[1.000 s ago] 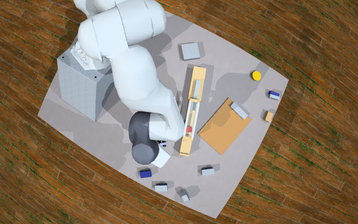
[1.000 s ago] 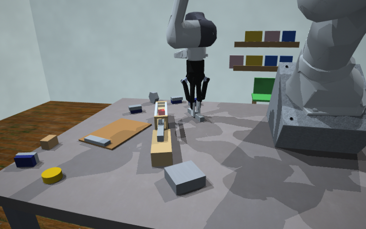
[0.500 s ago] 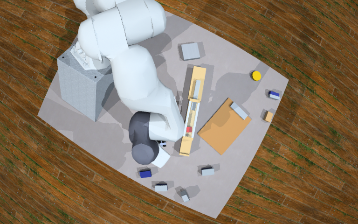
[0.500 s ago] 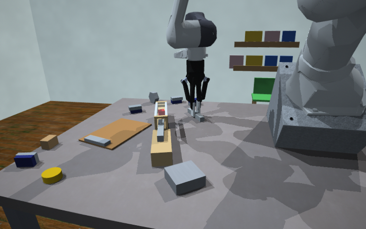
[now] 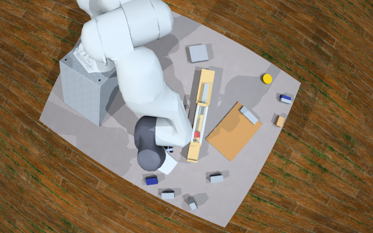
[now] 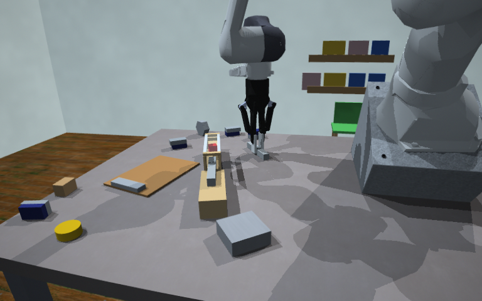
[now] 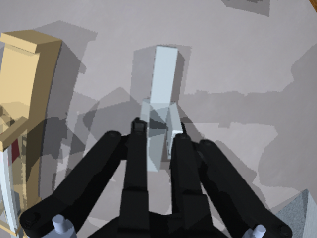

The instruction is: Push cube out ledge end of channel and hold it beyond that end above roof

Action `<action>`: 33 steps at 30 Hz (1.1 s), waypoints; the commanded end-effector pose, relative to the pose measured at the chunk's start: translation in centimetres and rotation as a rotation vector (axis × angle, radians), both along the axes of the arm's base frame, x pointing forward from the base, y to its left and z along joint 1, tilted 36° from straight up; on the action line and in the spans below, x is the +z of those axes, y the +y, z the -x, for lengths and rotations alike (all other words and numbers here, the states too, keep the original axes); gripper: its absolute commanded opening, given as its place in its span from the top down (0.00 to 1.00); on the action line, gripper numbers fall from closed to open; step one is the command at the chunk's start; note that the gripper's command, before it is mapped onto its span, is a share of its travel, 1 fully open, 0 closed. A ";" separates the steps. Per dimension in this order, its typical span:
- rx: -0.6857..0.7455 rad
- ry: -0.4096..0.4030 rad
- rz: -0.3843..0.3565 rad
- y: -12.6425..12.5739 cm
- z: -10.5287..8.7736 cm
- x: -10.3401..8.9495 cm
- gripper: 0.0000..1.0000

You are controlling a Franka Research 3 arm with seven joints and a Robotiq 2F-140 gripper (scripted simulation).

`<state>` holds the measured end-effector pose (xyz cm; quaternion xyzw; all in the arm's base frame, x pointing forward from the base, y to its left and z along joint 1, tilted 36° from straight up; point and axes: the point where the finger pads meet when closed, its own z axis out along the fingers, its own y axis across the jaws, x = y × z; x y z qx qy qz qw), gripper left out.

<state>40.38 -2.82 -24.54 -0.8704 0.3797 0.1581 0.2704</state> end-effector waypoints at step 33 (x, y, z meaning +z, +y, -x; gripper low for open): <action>0.008 -0.006 0.001 -6.7 -0.9 9.1 1.00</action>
